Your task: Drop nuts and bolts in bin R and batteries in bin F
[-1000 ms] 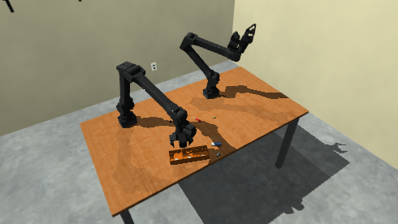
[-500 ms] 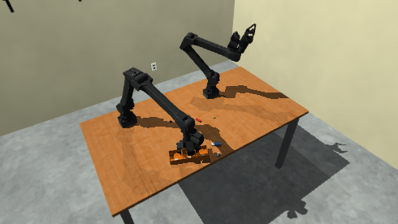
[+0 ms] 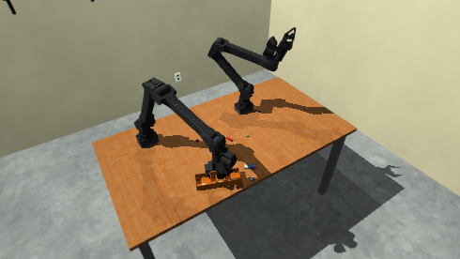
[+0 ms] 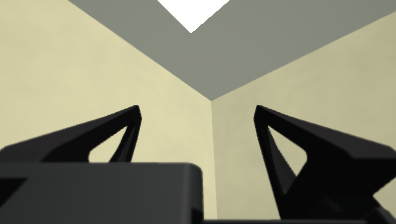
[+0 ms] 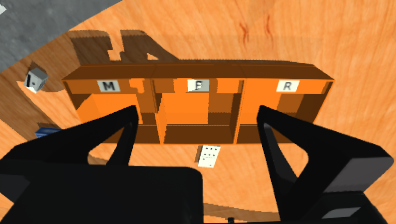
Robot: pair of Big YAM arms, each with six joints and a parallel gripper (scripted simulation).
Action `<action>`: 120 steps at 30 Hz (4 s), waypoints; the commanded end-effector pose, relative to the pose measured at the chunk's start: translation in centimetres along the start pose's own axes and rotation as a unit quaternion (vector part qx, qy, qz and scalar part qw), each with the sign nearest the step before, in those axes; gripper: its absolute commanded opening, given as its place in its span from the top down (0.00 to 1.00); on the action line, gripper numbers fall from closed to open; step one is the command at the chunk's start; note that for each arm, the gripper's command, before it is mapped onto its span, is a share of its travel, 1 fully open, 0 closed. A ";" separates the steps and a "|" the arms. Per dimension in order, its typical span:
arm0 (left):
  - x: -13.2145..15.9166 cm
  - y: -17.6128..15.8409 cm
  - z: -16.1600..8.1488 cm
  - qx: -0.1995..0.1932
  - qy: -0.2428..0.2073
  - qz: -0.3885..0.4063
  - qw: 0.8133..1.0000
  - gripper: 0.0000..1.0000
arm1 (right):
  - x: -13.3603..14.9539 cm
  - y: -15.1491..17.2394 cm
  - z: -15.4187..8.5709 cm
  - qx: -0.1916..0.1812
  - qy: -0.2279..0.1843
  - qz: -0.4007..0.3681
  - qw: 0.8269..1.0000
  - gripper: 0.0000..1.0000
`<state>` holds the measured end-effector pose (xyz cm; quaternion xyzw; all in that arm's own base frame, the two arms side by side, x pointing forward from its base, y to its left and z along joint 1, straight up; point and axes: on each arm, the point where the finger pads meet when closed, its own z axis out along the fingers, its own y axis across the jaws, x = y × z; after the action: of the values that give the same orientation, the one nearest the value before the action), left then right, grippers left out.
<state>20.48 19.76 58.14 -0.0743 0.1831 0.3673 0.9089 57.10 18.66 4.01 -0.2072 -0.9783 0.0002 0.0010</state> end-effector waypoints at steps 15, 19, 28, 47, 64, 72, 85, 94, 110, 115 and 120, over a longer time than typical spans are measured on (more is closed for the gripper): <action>-1.1 0.4 0.1 -0.003 -0.016 0.008 1.000 0.00 | -2.1 0.9 -2.1 -0.014 -0.017 0.001 1.000 0.00; -1.1 0.4 0.1 -0.003 -0.016 0.008 1.000 0.00 | -2.1 0.9 -2.0 -0.014 -0.016 0.001 1.000 0.00; -1.1 0.4 0.1 -0.003 -0.016 0.008 1.000 0.00 | -2.1 0.9 -2.0 -0.014 -0.017 0.001 1.000 0.00; -1.1 0.4 0.1 -0.003 -0.016 0.008 1.000 0.00 | -1.1 0.3 -10.1 -0.027 -0.031 0.001 0.999 0.00; -1.1 0.4 0.1 -0.003 -0.016 0.008 1.000 0.00 | -0.9 -0.2 -14.6 0.003 0.003 0.001 1.000 0.00; -1.1 0.4 0.1 -0.003 -0.016 0.008 1.000 0.00 | -0.6 -0.5 -16.5 -0.012 -0.015 0.001 1.000 0.00; -1.1 0.4 0.1 -0.003 -0.016 0.008 1.000 0.00 | -0.7 -0.4 -16.4 -0.015 -0.018 0.001 1.000 0.00; -1.1 0.4 0.1 -0.003 -0.016 0.008 1.000 0.00 | -0.8 0.4 -16.1 -0.014 -0.016 0.000 1.000 0.00; -1.1 0.4 0.1 -0.003 -0.016 0.008 1.000 0.00 | -0.8 0.4 -16.0 -0.014 -0.016 0.000 1.000 0.00; -1.1 0.4 0.1 -0.003 -0.016 0.008 1.000 0.00 | -0.8 0.4 -16.0 -0.014 -0.016 0.000 1.000 0.00; -1.1 0.4 0.1 -0.003 -0.016 0.008 1.000 0.00 | 0.9 0.9 -15.8 -0.015 -0.018 -0.036 0.999 0.70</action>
<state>20.48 19.76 58.14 -0.0743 0.1831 0.3673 0.9089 57.20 18.61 18.25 -0.2044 -0.9789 0.0006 0.0016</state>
